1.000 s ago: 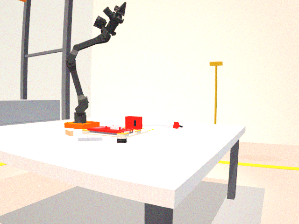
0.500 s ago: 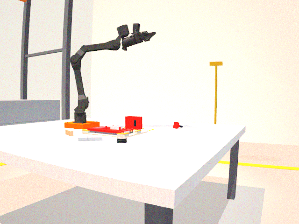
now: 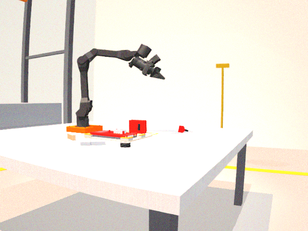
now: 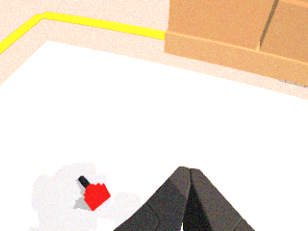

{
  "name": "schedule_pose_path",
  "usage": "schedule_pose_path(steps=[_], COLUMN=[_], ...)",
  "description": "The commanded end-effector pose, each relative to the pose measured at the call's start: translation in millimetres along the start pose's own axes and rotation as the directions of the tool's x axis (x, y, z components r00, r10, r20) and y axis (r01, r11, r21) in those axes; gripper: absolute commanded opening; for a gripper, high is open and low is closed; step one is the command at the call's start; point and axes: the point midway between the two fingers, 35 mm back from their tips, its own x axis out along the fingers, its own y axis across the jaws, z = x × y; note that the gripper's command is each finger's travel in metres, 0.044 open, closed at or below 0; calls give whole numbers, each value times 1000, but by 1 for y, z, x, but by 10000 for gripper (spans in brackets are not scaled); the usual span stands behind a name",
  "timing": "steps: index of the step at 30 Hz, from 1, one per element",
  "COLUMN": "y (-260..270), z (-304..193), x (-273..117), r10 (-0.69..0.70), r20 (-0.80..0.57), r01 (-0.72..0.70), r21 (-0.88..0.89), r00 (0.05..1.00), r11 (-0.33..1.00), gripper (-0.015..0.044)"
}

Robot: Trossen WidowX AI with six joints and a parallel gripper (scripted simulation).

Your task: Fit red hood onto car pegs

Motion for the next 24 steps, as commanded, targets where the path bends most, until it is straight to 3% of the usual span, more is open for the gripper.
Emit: schedule_pose_path(steps=[1, 7, 13, 16, 24], y=[-11, -32, -51, -54, -55], z=[-53, -138, -211, -226, -232], x=[16, 16, -10, -19, -15], r10=[-11, -31, -30, -24, -24], r20=[-211, -539, -806, -853, -853], r01=[7, 21, 55, 68, 68], r21=[-20, -24, 4, 13, 13], r00=[978, 842, 592, 522, 522], r11=[1000, 999, 998, 998, 998], gripper=[0, 0, 0, 0, 0])
